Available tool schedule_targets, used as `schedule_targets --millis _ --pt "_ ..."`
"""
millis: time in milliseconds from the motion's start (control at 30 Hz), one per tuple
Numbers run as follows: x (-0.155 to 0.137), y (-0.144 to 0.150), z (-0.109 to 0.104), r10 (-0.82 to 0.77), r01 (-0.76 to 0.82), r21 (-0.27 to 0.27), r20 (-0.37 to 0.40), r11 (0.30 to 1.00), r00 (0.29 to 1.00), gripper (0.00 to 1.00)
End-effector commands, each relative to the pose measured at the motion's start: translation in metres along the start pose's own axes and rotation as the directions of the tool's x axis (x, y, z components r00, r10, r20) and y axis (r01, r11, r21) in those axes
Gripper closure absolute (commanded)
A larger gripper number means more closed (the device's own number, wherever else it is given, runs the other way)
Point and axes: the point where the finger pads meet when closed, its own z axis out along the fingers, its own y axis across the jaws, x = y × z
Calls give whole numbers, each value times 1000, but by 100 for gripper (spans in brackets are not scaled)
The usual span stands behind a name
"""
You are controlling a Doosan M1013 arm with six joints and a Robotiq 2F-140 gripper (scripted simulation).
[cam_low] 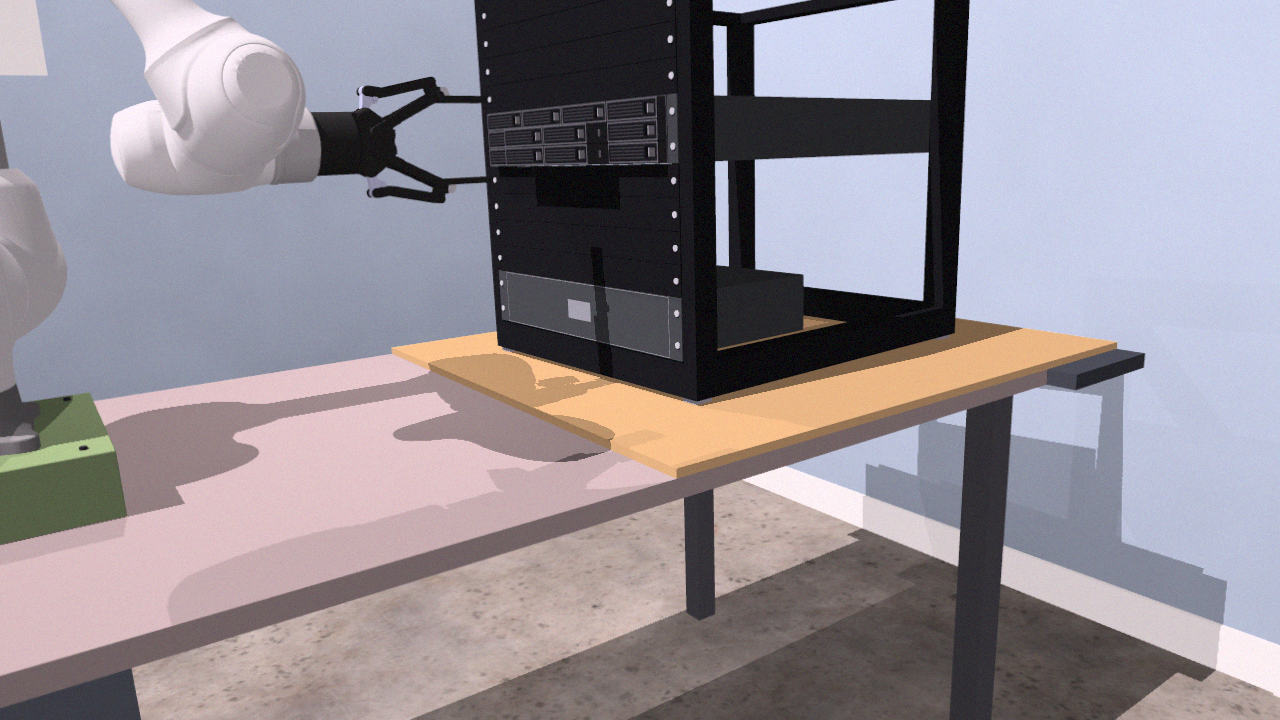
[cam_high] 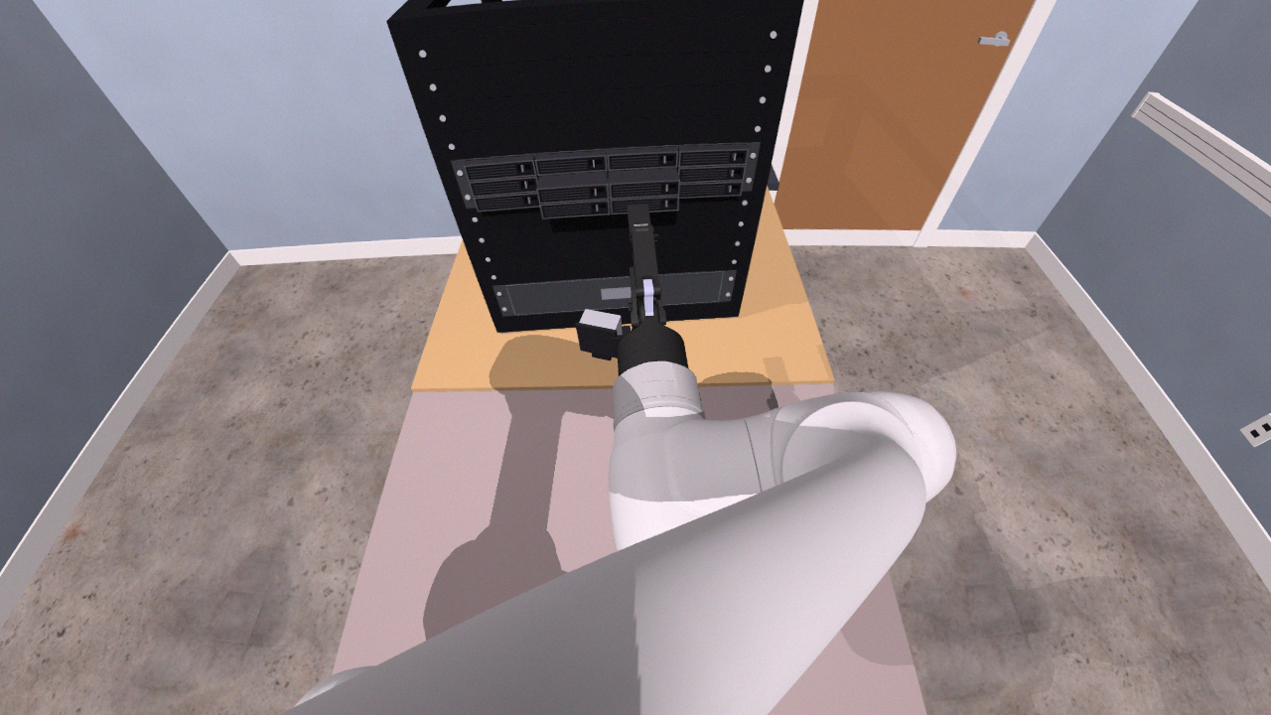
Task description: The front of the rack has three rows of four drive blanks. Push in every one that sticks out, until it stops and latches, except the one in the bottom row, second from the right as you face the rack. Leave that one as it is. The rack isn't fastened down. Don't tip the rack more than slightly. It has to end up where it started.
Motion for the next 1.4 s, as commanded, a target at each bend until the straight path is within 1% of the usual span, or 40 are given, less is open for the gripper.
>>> schedule_targets --millis 0,1000,1100,1367 --pt "0 -1 1 2 -2 4 -3 1000 1000 90" --pt "-1 -1 3 2 -2 4 -3 1000 1000 90" --pt "-4 0 12 2 -2 4 -3 1000 1000 90" --pt "-17 3 53 2 -2 4 -3 1000 1000 90"
